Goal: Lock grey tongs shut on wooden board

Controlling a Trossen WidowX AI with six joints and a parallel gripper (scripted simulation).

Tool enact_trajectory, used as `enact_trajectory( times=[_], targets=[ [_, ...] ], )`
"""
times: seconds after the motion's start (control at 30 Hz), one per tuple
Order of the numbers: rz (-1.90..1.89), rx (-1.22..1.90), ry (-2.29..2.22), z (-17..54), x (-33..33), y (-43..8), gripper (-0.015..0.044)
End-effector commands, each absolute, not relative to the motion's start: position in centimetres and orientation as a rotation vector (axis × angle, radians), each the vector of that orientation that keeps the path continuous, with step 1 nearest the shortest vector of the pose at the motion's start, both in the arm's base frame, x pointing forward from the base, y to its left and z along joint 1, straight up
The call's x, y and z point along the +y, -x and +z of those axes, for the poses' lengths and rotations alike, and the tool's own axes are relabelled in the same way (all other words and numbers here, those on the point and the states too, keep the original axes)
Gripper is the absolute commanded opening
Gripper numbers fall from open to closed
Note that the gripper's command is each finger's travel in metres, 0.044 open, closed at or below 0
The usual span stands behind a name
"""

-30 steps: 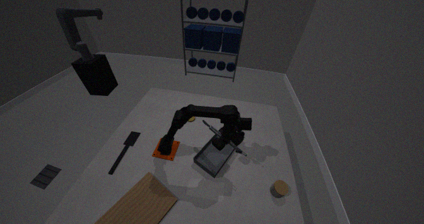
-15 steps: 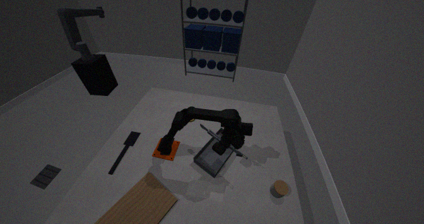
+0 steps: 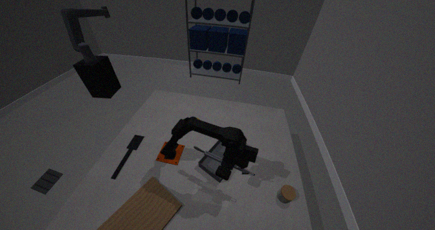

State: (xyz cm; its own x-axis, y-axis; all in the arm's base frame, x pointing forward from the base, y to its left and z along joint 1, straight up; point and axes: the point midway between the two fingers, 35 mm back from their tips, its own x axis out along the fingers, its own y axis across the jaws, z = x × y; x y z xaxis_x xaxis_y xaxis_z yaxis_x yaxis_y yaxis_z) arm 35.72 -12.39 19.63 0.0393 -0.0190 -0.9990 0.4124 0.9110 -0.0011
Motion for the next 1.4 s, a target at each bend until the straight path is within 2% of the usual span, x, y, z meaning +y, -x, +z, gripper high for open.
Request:
enact_trajectory(
  times=[0.0, 0.97, 1.37],
  targets=[
    [-0.290, 1.505, -0.269, 19.8, -14.4, -34.9, -0.0150],
    [0.105, 1.542, 0.161, 19.9, -28.1, -24.7, -0.0150],
    [0.163, 1.542, 0.222, 19.9, -29.6, -22.8, -0.0150]
  ],
)
